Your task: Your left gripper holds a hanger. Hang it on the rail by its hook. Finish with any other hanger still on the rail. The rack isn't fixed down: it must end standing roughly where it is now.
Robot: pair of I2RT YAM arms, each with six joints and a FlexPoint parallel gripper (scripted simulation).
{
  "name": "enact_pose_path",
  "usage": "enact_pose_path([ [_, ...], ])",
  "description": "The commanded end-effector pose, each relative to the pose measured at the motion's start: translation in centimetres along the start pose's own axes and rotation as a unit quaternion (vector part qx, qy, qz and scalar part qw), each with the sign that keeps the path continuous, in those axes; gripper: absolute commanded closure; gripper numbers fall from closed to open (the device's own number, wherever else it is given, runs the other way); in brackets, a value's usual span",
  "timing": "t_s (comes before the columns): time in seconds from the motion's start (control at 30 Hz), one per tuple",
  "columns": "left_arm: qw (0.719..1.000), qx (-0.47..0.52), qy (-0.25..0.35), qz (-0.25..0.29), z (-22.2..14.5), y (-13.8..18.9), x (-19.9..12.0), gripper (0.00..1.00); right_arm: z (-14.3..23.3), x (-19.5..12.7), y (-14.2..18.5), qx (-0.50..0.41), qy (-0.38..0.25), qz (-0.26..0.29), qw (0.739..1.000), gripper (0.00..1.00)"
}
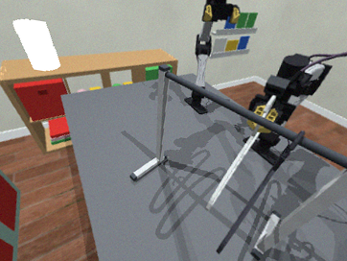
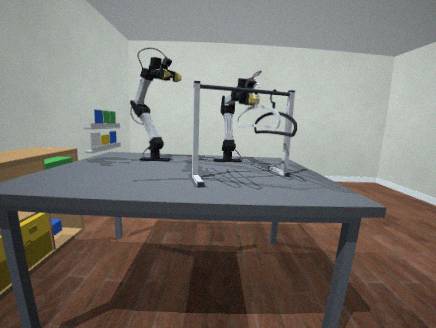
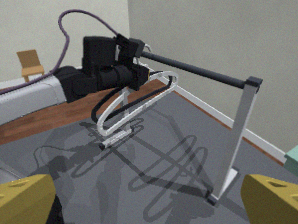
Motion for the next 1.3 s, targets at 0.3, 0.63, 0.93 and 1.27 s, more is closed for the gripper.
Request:
enact_pose_path([
  [0.3, 0.999, 0.009, 0.051, -0.003, -1.1, -1.2, 0.7, 1.0, 0.1, 0.1, -2.1, 0.001, 0.002, -0.044, 0.999, 0.0],
  [0.63, 0.999, 0.009, 0.05, -0.003, -1.1, -1.2, 0.7, 1.0, 0.1, 0.1, -2.1, 0.001, 0.002, -0.044, 0.999, 0.0],
  [0.93, 0.999, 0.009, 0.043, -0.015, -1.2, -0.5, 1.8, 1.0, 0.1, 0.1, -2.1, 0.001, 0.002, -0.044, 0.999, 0.0],
  [1.27, 0.999, 0.014, 0.047, 0.01, -2.0, 2.4, 4.1, 1.0, 0.1, 0.1, -2.1, 0.001, 0.002, -0.044, 0.999, 0.0],
])
Point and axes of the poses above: on each arm, the point where the finger pads meet when closed, its own x axis out along the fingers, its own z axis across the jaws, y = z × x, the point moved 2 cm from there along -x, back along the fingers, and after that the axes turned 1 degree about x, right-handed, at the moved point
